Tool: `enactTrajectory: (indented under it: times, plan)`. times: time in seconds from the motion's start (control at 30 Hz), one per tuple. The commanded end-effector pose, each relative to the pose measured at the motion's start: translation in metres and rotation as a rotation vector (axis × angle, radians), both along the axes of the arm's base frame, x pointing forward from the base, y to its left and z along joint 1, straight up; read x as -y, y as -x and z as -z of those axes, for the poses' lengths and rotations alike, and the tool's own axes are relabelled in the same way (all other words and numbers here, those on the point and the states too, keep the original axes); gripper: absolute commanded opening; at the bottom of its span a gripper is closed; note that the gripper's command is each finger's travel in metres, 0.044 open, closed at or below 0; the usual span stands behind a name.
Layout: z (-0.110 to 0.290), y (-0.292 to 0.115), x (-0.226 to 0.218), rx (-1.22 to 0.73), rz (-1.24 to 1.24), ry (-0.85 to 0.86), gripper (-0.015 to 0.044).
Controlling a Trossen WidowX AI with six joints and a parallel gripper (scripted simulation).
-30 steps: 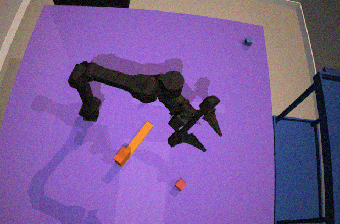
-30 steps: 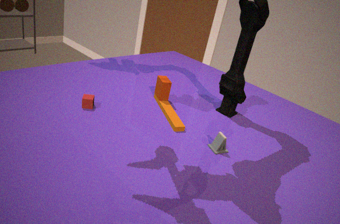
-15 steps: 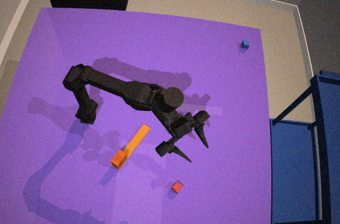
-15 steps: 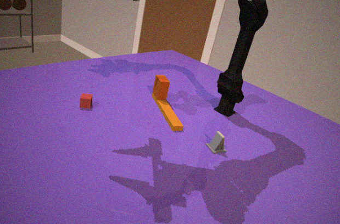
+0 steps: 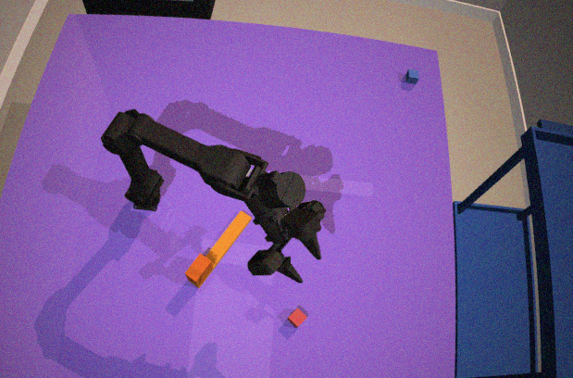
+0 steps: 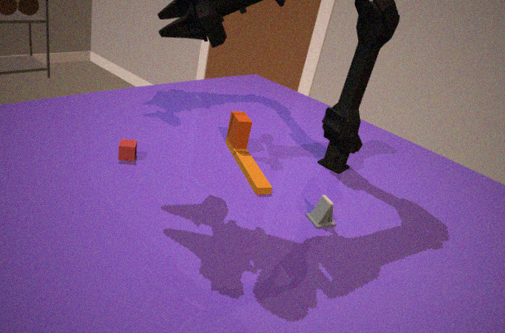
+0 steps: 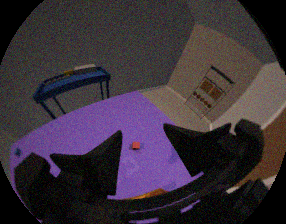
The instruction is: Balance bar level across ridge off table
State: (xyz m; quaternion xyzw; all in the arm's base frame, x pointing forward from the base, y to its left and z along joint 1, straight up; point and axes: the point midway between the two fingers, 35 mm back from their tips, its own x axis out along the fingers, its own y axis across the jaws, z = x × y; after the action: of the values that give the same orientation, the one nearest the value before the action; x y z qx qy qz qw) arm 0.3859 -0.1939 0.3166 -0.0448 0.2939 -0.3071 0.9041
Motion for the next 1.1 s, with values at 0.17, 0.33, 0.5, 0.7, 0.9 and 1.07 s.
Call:
enactTrajectory:
  times: [0.17, 0.33, 0.5, 0.7, 0.9, 1.07]
  plan:
    - [0.036, 0.025, -0.003, -0.296, -0.167, 0.063, 0.0315]
    - [0.053, 0.041, -0.006, -0.449, -0.274, 0.086, 0.0315]
    - [0.069, 0.058, -0.011, -0.59, -0.391, 0.1, 0.0315]
    - [0.087, 0.079, -0.018, -0.744, -0.544, 0.106, 0.0315]
    - [0.102, 0.102, -0.027, -0.877, -0.711, 0.102, 0.0315]
    - [0.112, 0.121, -0.035, -0.969, -0.859, 0.09, 0.0315]
